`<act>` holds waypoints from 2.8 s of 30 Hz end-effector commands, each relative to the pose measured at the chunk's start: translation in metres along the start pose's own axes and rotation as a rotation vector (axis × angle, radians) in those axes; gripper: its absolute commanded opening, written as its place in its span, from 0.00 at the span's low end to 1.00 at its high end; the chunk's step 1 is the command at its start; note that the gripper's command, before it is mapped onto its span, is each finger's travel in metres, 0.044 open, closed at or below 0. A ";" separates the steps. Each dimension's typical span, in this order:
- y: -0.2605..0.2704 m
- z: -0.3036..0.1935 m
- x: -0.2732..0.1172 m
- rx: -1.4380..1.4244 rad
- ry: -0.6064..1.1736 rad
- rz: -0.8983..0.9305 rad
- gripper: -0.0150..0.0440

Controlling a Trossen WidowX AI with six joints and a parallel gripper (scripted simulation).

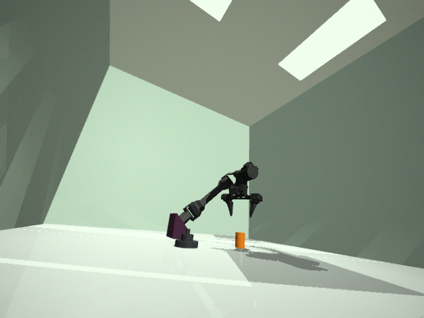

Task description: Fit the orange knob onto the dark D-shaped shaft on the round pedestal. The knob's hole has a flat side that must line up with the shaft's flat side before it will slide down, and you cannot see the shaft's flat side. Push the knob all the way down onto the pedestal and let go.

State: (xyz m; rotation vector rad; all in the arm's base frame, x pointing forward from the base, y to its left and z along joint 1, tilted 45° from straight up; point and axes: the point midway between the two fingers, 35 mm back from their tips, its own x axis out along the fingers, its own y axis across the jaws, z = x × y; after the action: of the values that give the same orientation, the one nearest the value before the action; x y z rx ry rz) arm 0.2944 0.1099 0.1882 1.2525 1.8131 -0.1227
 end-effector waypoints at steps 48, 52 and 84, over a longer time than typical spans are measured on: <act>0.001 0.000 0.068 -1.012 0.002 0.006 1.00; 0.002 0.000 0.075 -1.012 0.002 0.006 1.00; 0.001 -0.002 0.117 -1.012 0.005 0.011 0.82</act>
State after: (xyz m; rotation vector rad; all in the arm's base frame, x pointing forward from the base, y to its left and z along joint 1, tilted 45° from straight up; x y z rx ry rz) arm 0.2859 0.1923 0.1102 0.5223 1.5063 0.7270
